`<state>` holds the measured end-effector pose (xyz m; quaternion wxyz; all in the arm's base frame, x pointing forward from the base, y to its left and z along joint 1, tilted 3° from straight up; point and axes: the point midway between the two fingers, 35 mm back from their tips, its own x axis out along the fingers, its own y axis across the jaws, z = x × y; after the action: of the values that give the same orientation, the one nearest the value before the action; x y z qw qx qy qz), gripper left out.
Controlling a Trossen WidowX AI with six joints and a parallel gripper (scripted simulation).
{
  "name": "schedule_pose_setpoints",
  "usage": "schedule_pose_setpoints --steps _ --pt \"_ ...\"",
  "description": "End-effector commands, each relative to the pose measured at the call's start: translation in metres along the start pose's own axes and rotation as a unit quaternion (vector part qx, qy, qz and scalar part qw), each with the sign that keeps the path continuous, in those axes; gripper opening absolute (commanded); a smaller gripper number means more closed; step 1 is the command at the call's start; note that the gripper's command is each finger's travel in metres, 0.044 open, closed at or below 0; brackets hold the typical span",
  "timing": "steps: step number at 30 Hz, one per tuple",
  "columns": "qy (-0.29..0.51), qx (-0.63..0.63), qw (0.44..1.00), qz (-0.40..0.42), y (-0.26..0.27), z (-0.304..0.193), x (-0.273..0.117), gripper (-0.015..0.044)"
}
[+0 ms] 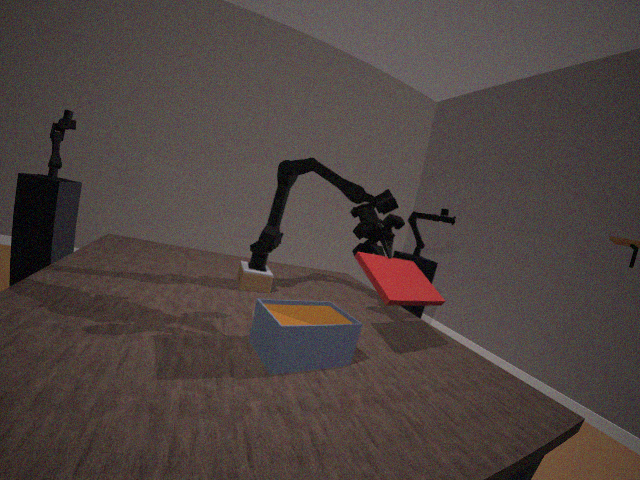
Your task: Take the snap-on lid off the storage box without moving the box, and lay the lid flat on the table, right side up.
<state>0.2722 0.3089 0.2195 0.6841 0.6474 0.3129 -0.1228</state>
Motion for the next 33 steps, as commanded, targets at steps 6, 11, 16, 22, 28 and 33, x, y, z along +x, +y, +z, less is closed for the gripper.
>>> schedule_pose_setpoints --steps 6,11,16,22,28,33 --pt "-0.002 0.004 1.0 0.004 -0.008 0.002 0.006 0.0" --pt "-0.002 0.004 1.0 0.004 -0.011 0.003 0.009 0.0" --pt "-0.002 0.004 1.0 0.004 -0.014 0.003 0.011 0.0" --pt "-0.002 0.004 1.0 0.004 -0.018 0.003 0.015 0.0" --pt "-0.002 0.004 1.0 0.004 -0.022 0.003 0.018 0.0" --pt "-0.002 0.004 1.0 0.004 -0.025 0.003 0.02 0.0"
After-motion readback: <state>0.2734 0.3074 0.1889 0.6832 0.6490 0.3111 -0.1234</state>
